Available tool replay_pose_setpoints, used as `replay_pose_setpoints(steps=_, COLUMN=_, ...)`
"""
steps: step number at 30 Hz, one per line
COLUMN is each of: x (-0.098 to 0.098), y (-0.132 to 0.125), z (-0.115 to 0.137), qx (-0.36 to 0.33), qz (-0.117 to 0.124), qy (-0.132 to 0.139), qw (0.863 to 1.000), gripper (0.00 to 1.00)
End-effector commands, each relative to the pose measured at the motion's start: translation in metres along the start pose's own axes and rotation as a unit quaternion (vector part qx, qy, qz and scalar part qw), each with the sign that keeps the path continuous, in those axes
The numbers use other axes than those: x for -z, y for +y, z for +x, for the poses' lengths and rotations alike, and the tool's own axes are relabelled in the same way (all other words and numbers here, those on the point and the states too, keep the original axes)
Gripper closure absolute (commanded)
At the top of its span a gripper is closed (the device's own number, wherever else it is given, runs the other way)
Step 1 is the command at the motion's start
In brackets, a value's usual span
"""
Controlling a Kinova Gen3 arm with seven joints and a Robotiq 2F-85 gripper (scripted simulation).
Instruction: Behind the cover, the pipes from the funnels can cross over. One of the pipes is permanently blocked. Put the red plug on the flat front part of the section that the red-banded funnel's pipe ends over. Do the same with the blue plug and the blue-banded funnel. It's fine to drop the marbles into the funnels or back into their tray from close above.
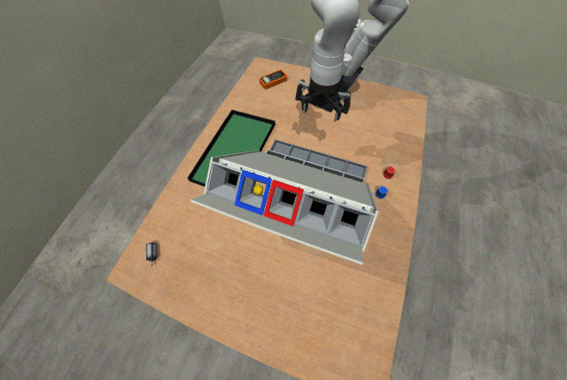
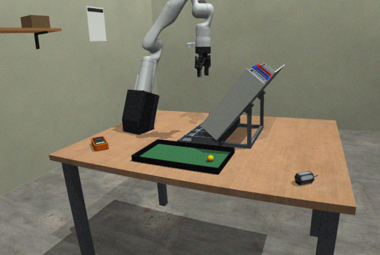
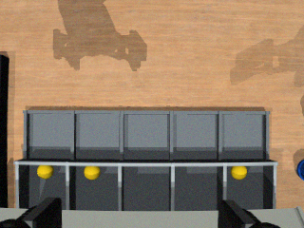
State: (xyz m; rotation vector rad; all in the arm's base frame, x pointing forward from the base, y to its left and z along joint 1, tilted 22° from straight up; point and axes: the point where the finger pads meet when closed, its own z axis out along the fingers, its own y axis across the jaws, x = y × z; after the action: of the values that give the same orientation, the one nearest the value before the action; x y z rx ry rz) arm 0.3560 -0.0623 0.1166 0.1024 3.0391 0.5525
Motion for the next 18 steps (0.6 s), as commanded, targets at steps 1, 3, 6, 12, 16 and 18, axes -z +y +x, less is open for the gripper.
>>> replay_pose_setpoints(steps=1, x=0.0005, y=-0.0002, z=-0.0003, qx=0.000, qz=0.000, qy=-0.001, qw=1.000, gripper=0.00)
replay_pose_setpoints(steps=3, x=0.0005, y=-0.0002, z=-0.0003, qx=0.000, qz=0.000, qy=-0.001, qw=1.000, gripper=0.00)
replay_pose_setpoints(steps=6, x=0.0005, y=-0.0002, z=-0.0003, qx=0.000, qz=0.000, qy=-0.001, qw=1.000, gripper=0.00)
replay_pose_setpoints(steps=12, x=0.0005, y=-0.0002, z=-0.0003, qx=0.000, qz=0.000, qy=-0.001, qw=1.000, gripper=0.50)
replay_pose_setpoints(steps=16, x=0.0005, y=-0.0002, z=-0.0003, qx=0.000, qz=0.000, qy=-0.001, qw=1.000, gripper=0.50)
replay_pose_setpoints(steps=18, x=0.0005, y=-0.0002, z=-0.0003, qx=0.000, qz=0.000, qy=-0.001, qw=1.000, gripper=0.50)
